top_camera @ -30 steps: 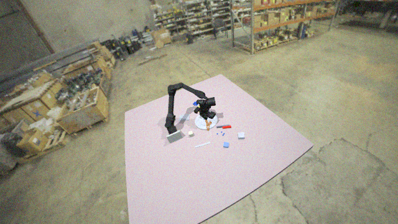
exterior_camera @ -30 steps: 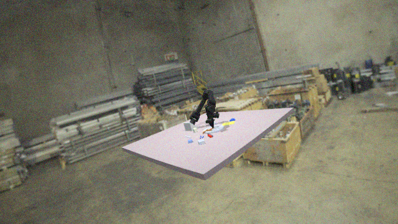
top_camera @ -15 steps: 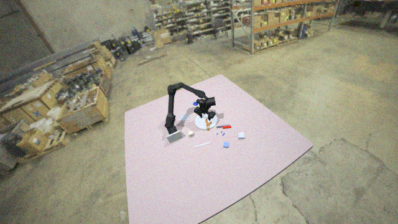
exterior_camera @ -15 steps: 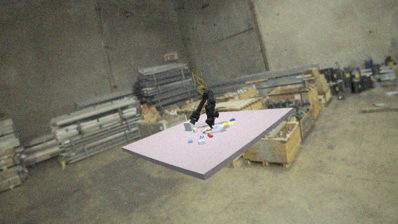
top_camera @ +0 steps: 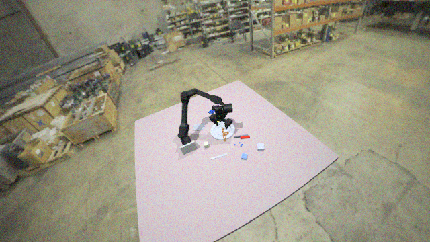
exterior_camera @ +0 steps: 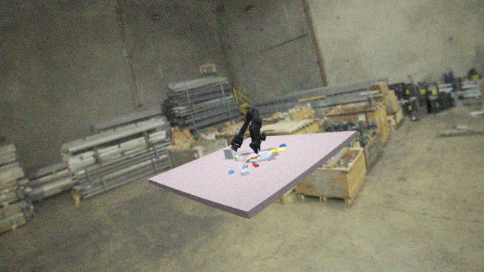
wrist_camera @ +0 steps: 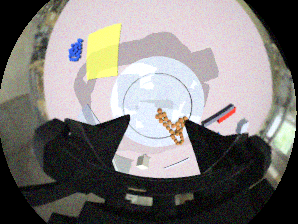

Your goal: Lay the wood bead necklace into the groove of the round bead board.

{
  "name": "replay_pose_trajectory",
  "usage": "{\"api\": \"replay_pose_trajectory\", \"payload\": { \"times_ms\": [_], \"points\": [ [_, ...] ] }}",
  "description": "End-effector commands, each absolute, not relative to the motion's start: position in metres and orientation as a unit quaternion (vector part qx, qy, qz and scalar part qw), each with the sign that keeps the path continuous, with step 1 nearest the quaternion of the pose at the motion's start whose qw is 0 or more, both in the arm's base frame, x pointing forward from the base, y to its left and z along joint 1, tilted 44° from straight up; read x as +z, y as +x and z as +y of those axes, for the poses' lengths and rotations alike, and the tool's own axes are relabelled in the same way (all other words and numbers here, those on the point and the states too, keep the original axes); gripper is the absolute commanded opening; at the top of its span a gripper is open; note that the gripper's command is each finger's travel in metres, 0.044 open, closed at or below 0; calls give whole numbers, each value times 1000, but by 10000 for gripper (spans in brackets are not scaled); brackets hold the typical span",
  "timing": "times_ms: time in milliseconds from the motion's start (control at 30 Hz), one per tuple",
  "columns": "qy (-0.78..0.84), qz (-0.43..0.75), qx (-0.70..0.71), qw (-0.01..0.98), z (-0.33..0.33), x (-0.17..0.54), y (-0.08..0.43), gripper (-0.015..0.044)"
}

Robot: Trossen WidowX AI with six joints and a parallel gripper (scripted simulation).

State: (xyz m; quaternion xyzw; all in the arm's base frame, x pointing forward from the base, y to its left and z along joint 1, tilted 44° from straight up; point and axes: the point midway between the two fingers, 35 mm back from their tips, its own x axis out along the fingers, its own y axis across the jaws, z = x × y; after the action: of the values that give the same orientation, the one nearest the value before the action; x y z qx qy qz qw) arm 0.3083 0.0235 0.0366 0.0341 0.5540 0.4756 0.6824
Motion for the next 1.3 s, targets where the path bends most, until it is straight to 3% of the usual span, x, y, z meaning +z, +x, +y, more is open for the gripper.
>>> {"api": "replay_pose_trajectory", "payload": {
  "times_ms": [0, 167, 267, 533, 1267],
  "points": [
    [31, 555, 476, 682, 23, 37, 308, 440],
    [31, 555, 476, 682, 23, 37, 308, 440],
    [21, 549, 483, 682, 12, 31, 309, 380],
    [-22, 518, 516, 682, -33, 3, 305, 380],
    [-24, 516, 515, 684, -19, -12, 305, 380]
  ]
}}
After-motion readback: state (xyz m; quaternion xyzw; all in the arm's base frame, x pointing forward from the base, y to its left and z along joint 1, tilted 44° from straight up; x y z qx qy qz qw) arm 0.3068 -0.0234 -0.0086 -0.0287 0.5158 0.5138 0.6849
